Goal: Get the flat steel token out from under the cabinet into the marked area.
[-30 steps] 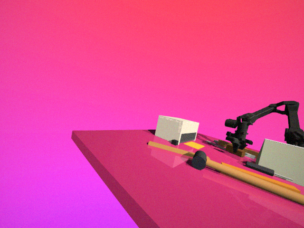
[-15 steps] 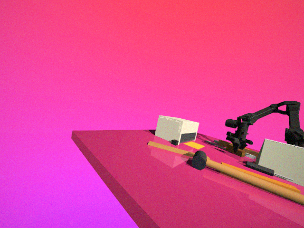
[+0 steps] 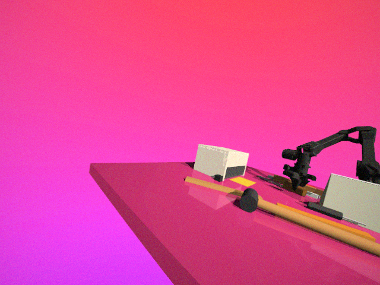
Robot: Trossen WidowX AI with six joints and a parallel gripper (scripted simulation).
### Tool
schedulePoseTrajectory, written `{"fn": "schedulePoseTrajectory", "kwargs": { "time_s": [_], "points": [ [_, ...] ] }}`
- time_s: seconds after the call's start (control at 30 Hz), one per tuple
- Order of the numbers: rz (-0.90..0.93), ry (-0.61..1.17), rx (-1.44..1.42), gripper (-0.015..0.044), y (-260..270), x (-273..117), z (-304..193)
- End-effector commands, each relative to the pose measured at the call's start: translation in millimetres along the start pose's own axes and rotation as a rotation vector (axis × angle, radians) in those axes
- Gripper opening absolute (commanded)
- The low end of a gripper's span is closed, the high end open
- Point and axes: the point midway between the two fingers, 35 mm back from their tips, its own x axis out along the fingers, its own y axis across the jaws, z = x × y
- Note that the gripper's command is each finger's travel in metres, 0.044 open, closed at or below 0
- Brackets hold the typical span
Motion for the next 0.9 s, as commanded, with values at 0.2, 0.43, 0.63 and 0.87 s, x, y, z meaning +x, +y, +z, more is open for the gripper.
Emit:
{"fn": "schedulePoseTrajectory", "kwargs": {
  "time_s": [0.2, 0.43, 0.63, 0.87],
  "points": [
    [-0.007, -0.006, 0.019, 0.0000, -9.1, -0.8, 5.0],
    [-0.008, -0.006, 0.019, 0.0000, -11.8, -0.9, 6.4],
    [-0.008, -0.006, 0.019, 0.0000, -12.0, -0.9, 6.4],
    [-0.008, -0.006, 0.019, 0.0000, -11.5, -0.9, 6.1]
  ]
}}
